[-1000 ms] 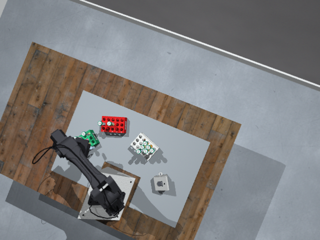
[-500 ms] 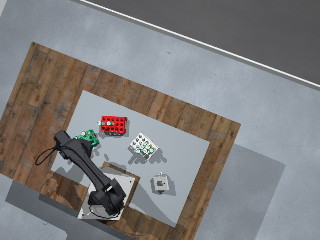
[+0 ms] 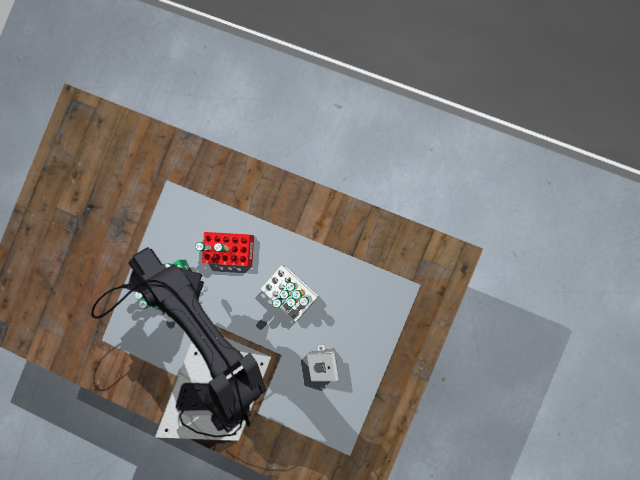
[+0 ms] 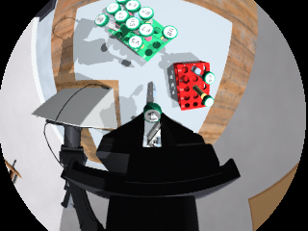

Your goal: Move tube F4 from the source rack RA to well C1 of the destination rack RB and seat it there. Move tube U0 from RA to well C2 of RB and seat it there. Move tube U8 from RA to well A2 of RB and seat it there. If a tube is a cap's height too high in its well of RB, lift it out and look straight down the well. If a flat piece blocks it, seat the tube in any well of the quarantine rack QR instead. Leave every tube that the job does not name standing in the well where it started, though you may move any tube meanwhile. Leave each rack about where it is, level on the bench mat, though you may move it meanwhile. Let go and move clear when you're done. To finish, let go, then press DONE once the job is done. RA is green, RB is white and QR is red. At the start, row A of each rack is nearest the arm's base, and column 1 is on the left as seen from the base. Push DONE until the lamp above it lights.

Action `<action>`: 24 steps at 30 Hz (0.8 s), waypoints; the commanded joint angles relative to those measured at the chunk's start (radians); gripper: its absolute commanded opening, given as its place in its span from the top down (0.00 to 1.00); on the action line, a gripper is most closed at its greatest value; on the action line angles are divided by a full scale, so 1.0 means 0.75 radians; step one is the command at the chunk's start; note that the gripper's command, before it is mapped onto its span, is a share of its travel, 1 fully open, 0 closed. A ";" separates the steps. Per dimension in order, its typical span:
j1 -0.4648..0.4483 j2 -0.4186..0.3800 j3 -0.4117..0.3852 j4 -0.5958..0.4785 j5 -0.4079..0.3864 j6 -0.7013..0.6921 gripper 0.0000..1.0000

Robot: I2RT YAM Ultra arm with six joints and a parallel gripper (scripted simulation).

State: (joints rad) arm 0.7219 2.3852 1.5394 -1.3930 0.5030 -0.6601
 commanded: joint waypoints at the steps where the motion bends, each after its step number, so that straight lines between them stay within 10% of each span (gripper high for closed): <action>1: -0.022 -0.050 0.064 -0.039 0.039 -0.057 1.00; 11: -0.085 -0.060 0.110 -0.064 0.075 -0.118 1.00; 24: -0.062 -0.067 0.105 -0.056 0.056 0.373 1.00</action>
State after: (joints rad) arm 0.6552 2.3726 1.5875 -1.4200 0.5510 -0.4866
